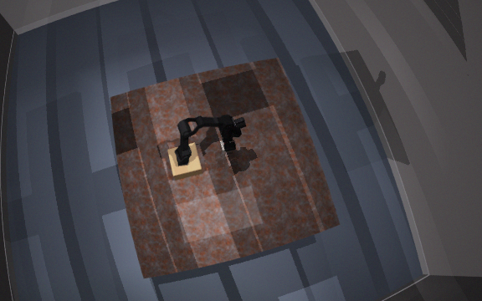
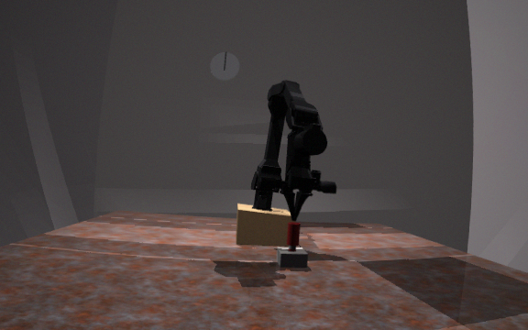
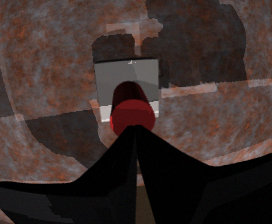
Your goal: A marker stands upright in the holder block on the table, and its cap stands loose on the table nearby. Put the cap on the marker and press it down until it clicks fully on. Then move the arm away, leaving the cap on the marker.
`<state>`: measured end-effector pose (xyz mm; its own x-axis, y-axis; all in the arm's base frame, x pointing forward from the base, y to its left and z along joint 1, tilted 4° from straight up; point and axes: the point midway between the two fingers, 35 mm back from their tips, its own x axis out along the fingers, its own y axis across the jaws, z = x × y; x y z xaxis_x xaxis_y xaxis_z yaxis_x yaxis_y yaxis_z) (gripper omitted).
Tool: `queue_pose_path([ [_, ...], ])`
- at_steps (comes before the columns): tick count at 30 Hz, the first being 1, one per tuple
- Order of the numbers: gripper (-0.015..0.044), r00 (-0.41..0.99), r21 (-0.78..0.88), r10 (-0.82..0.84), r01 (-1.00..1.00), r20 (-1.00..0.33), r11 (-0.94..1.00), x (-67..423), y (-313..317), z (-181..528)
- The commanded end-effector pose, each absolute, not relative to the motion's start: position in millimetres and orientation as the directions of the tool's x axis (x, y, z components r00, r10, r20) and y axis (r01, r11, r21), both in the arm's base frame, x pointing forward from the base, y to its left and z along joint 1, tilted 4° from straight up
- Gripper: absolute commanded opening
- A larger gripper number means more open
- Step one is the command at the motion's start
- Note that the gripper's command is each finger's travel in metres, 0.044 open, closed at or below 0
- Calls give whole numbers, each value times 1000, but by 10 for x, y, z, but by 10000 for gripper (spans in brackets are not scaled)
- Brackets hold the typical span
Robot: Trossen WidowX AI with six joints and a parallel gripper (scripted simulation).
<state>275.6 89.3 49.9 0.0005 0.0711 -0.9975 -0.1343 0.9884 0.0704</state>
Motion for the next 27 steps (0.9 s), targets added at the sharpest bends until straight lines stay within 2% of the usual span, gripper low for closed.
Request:
queue_pose_path([
  [1, 0, 25, 74, 79, -138, -997, 988, 2813, 877, 954],
  [4, 0, 25, 74, 78, -137, -997, 988, 2776, 839, 1304],
  [11, 0, 25, 74, 78, -137, -997, 988, 2772, 836, 1329],
  [27, 420, 25, 74, 78, -137, -997, 988, 2772, 836, 1329],
])
